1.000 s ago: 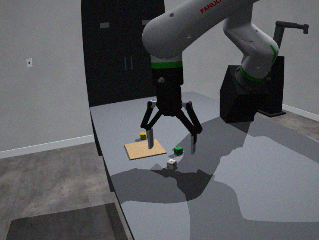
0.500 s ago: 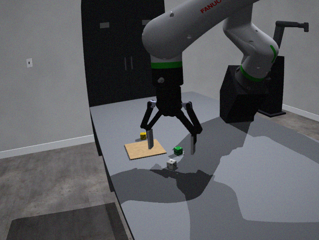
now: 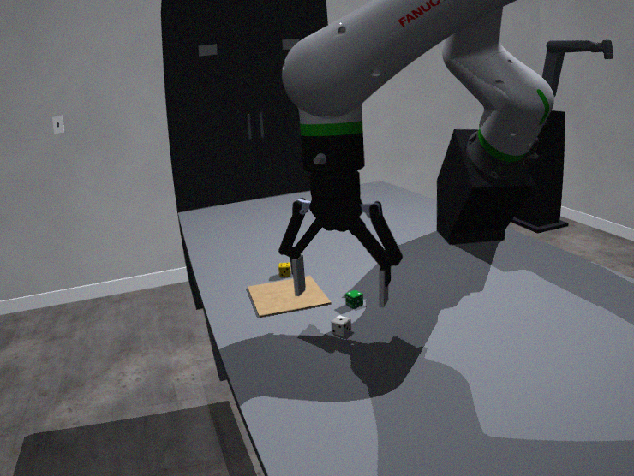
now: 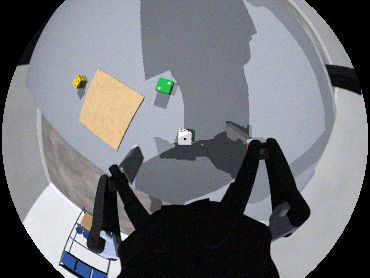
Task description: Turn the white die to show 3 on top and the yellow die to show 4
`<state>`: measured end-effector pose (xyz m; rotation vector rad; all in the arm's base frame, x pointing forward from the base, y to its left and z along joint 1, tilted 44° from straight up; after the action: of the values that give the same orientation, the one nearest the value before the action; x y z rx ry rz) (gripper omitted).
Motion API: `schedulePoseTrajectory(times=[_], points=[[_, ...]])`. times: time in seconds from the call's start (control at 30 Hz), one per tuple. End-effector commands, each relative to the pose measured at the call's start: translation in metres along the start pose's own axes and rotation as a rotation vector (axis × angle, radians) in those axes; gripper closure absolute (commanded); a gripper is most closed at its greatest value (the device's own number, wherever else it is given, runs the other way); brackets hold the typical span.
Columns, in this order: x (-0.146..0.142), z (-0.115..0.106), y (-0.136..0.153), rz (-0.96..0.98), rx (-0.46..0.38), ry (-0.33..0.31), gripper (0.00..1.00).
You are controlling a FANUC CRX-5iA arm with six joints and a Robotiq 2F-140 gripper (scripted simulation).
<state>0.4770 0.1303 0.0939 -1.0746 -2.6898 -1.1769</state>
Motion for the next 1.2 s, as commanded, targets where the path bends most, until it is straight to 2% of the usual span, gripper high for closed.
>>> schedulePoseTrajectory(times=[0.0, 0.43, 0.63, 0.7, 0.93, 1.17], points=[[0.0, 0.0, 0.0, 0.0, 0.0, 0.0, 0.0], [0.0, -0.006, 0.0, 0.0, 0.0, 0.0, 0.0], [0.0, -0.039, 0.0, 0.0, 0.0, 0.0, 0.0], [0.0, -0.039, 0.0, 0.0, 0.0, 0.0, 0.0], [0.0, -0.081, 0.0, 0.0, 0.0, 0.0, 0.0], [0.0, -0.09, 0.0, 0.0, 0.0, 0.0, 0.0]])
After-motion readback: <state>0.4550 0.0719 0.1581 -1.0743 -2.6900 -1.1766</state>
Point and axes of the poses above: the point where the finger pads meet when closed, its own z axis out along the fingers, its own x axis across the jaws, y = z × x, the point moved 4 cm from there along -z, back along the fingers, and after that the axes turned 3 degrees about -z, right-handed, at the moved point
